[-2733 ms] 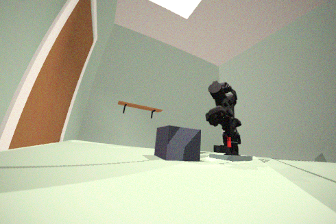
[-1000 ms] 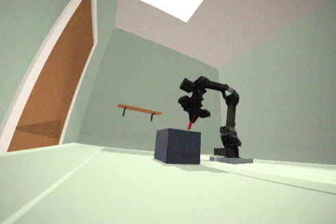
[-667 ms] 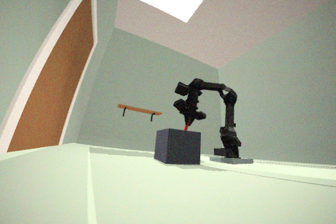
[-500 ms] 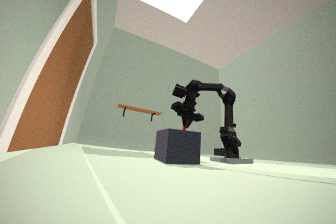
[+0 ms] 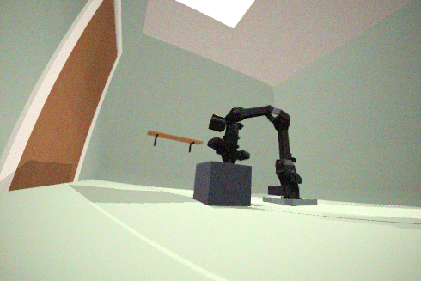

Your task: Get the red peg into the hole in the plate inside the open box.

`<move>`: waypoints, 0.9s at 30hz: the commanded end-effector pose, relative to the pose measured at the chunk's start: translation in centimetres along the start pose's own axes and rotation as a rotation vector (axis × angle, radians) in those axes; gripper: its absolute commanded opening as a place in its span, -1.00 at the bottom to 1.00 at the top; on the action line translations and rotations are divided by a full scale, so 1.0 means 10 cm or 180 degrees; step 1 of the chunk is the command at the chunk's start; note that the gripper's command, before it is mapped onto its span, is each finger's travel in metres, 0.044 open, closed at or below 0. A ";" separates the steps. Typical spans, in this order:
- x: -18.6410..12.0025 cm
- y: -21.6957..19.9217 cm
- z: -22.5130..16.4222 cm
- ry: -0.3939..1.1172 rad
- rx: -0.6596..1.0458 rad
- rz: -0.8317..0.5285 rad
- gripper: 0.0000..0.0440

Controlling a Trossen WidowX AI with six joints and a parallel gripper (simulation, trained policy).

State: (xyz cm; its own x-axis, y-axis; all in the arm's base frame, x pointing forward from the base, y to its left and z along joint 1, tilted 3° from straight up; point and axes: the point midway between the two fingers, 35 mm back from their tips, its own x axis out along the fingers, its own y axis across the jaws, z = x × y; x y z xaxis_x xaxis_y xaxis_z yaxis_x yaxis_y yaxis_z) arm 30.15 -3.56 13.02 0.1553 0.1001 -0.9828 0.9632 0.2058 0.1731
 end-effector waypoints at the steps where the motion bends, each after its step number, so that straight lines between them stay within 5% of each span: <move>1: 0.07 0.01 0.02 0.0030 -0.0021 -0.0005 -1.00; 16: 0.45 0.04 0.07 0.0086 -0.0215 -0.0111 -0.99; 22: 0.52 0.05 0.07 0.0127 -0.0275 -0.0178 -0.53; 27: 0.48 0.06 0.08 0.0223 -0.0260 -0.0181 -0.51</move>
State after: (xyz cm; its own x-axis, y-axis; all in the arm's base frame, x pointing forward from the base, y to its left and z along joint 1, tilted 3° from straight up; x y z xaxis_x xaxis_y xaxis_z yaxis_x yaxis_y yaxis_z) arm 31.26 -3.61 8.74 0.0860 0.1340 -0.9872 0.9515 0.2826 0.1213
